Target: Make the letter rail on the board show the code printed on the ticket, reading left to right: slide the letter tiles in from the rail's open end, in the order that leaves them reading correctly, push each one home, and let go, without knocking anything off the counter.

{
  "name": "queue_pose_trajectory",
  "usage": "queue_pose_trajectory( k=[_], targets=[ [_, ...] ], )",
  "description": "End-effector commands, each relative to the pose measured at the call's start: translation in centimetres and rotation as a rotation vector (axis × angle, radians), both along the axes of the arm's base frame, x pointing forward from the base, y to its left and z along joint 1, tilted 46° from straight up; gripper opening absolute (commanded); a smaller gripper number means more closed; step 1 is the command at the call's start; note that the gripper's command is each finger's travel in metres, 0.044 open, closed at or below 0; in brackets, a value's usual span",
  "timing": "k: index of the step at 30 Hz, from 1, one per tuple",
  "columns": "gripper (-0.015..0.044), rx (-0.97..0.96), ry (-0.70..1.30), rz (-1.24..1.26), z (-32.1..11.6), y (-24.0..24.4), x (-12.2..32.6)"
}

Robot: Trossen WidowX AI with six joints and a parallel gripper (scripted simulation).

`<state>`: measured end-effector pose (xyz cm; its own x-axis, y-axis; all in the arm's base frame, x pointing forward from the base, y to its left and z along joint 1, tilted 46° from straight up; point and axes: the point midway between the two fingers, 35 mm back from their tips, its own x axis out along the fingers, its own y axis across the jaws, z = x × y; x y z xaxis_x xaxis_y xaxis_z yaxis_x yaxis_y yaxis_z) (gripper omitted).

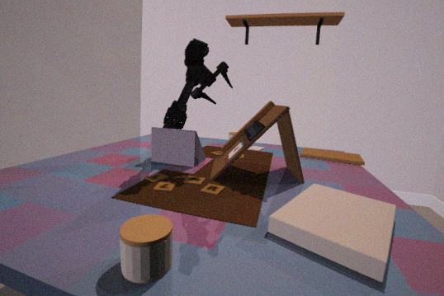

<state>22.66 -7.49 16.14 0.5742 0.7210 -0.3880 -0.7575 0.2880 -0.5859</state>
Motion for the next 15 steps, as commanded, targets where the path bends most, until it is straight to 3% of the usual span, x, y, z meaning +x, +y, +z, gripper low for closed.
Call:
queue_pose_trajectory(
  k=[1, 10, 15],
  targets=[
    [0.0440, -0.021, -0.014, 0.015, 0.2, 0.1, -0.2],
    [0.0440, -0.021, -0.014, 0.015, 0.1, -0.1, -0.1],
    [0.0440, -0.024, -0.015, 0.015, -1.4, -2.7, 0.2]
  ],
)
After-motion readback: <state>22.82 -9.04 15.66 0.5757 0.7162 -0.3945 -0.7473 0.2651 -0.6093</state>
